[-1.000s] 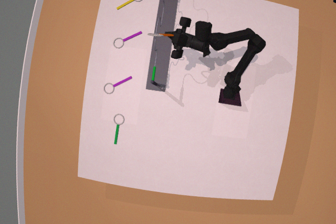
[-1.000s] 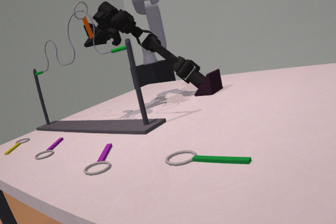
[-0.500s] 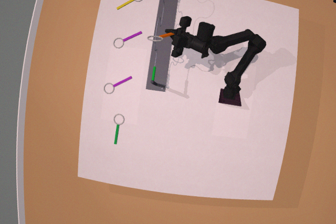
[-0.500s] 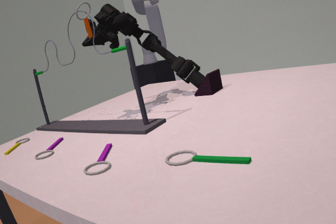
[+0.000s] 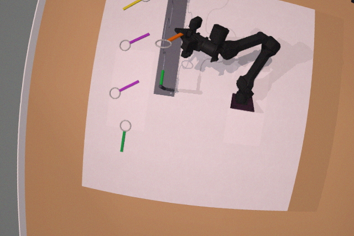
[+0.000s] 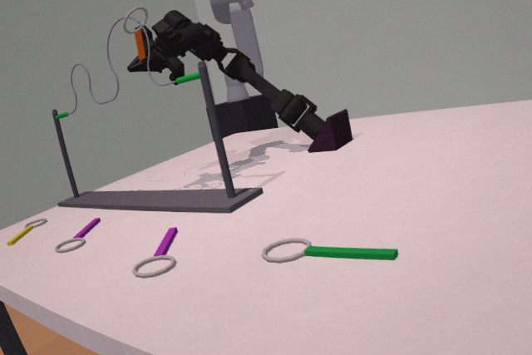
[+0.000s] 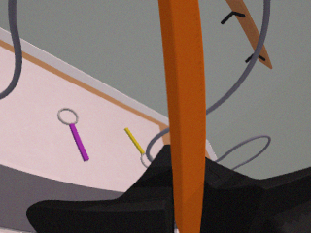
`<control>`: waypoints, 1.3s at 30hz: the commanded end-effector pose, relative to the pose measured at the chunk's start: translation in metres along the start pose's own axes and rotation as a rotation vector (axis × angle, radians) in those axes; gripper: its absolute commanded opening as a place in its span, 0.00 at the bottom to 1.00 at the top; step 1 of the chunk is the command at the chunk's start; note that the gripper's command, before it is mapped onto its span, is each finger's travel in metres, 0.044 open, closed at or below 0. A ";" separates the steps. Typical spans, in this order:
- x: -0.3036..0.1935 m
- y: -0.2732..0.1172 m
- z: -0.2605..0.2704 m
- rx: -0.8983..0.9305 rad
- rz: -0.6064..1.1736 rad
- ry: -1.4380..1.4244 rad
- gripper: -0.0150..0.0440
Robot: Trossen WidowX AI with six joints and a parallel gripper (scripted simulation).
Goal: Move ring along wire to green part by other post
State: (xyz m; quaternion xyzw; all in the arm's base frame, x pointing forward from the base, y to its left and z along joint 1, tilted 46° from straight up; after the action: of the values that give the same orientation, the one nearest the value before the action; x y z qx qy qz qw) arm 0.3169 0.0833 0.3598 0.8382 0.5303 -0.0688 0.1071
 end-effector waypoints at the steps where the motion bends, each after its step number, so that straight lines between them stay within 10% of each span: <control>1: 0.001 0.000 0.001 -0.028 -0.006 -0.053 0.00; 39: -0.002 0.001 -0.009 -0.281 0.002 -0.503 0.00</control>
State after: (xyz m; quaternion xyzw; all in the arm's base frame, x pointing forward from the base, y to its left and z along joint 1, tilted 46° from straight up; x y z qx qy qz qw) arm 0.3170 0.0824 0.3704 0.7814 0.4937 -0.1899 0.3311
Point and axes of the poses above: the point midway between the two fingers, 35 mm back from their tips, its own y axis out along the fingers, its own z axis across the jaws, x = y × z, the point moved 5 cm from there along -y, back along the fingers, and after that the axes turned 15 degrees about -y, right-handed, at the moved point
